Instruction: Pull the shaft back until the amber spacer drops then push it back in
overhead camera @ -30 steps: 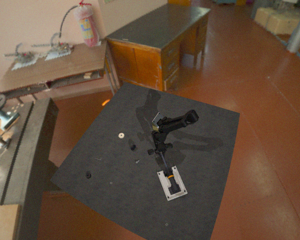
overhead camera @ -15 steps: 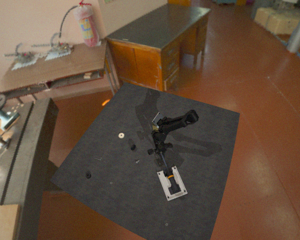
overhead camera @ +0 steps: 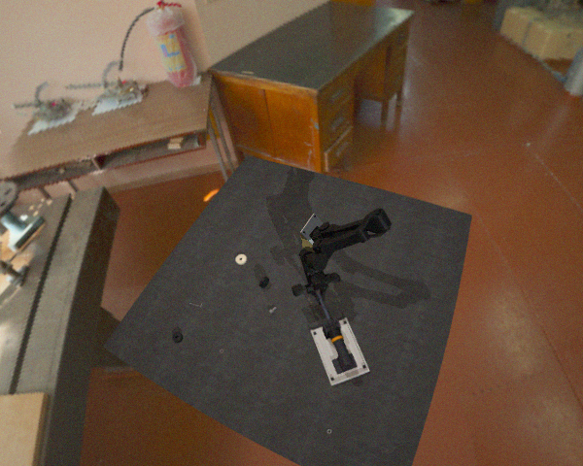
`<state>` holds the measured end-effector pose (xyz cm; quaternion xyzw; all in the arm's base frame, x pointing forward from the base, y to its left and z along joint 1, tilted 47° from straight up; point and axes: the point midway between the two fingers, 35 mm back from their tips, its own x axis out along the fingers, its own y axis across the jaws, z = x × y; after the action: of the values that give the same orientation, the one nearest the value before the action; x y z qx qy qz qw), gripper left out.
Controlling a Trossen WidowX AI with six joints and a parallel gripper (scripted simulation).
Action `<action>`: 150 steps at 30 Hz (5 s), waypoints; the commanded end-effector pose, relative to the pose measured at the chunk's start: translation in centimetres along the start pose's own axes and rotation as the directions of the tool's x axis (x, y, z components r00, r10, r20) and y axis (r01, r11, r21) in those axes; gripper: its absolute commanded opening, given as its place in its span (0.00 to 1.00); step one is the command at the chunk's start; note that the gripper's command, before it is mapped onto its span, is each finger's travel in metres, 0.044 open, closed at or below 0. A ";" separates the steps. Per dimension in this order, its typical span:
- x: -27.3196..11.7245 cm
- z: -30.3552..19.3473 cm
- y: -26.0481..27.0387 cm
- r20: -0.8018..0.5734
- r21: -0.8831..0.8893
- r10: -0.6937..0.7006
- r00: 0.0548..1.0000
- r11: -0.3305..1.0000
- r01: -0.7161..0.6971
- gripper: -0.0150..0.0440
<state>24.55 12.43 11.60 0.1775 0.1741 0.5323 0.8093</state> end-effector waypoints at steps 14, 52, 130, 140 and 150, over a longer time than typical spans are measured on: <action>-0.2 -0.2 0.1 -0.001 -0.002 0.004 1.000 1.000 -0.004 0.25; -0.5 -0.5 0.1 -0.001 -0.002 0.004 1.000 1.000 -0.004 0.25; 0.9 1.0 0.0 0.000 -0.003 0.004 1.000 1.000 -0.004 0.25; 1.2 1.3 0.0 0.000 -0.003 0.004 1.000 1.000 -0.004 0.25; 1.4 1.5 0.0 0.000 -0.003 0.004 1.000 1.000 -0.004 0.25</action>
<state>25.56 13.53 12.59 0.1776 0.1750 0.5349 0.8073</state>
